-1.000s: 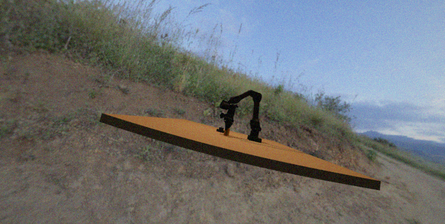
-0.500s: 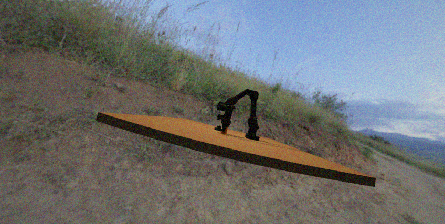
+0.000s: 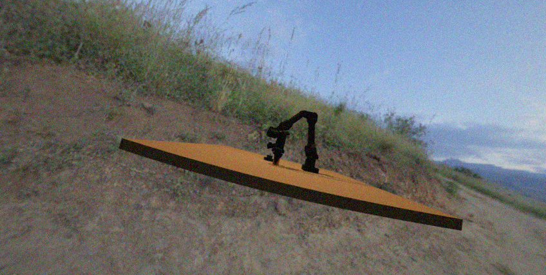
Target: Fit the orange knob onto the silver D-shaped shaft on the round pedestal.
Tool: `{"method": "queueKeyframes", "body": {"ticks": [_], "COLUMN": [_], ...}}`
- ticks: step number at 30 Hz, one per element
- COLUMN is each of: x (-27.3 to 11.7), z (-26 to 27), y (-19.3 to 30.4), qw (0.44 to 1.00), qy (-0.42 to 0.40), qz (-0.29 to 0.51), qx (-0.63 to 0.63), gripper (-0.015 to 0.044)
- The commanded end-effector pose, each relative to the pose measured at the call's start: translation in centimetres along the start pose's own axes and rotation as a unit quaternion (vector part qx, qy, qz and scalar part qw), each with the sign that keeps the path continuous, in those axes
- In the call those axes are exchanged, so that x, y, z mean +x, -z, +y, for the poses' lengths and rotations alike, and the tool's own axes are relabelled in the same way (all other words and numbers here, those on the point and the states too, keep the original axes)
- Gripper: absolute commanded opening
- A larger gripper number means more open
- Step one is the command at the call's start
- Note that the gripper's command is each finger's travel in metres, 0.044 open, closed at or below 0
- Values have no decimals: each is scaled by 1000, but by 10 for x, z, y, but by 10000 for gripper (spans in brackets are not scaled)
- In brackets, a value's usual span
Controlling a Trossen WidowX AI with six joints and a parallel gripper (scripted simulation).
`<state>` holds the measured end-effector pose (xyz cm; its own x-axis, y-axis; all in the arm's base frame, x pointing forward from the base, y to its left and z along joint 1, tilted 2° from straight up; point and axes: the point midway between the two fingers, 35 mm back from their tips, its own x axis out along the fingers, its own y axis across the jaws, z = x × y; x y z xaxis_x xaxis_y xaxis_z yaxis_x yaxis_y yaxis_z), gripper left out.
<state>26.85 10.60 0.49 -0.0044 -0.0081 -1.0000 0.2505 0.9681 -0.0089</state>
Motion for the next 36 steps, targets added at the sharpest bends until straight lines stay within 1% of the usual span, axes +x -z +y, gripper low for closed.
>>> {"method": "queueKeyframes", "body": {"ticks": [1, 4, 7, 9, 10, 20, 30, 36], "x": [2, 2, -2, -12, -17, -75, -134, -138], "z": [0, 0, 1, 2, 3, 6, 1, 1], "y": [1, 1, 0, -2, -3, -8, -1, -1], "qw": [1000, 1000, 1000, 1000, 1000, 1000, 1000, 1000], "qy": [0, 0, 0, 0, 0, 0, 0, -1], "qz": [3, 3, 3, 3, 3, 3, 3, 4], "qx": [2, 2, 2, 2, 2, 2, 2, 1], "gripper": [157, 138, 59, 6, 0, 0, 0, 0]}}
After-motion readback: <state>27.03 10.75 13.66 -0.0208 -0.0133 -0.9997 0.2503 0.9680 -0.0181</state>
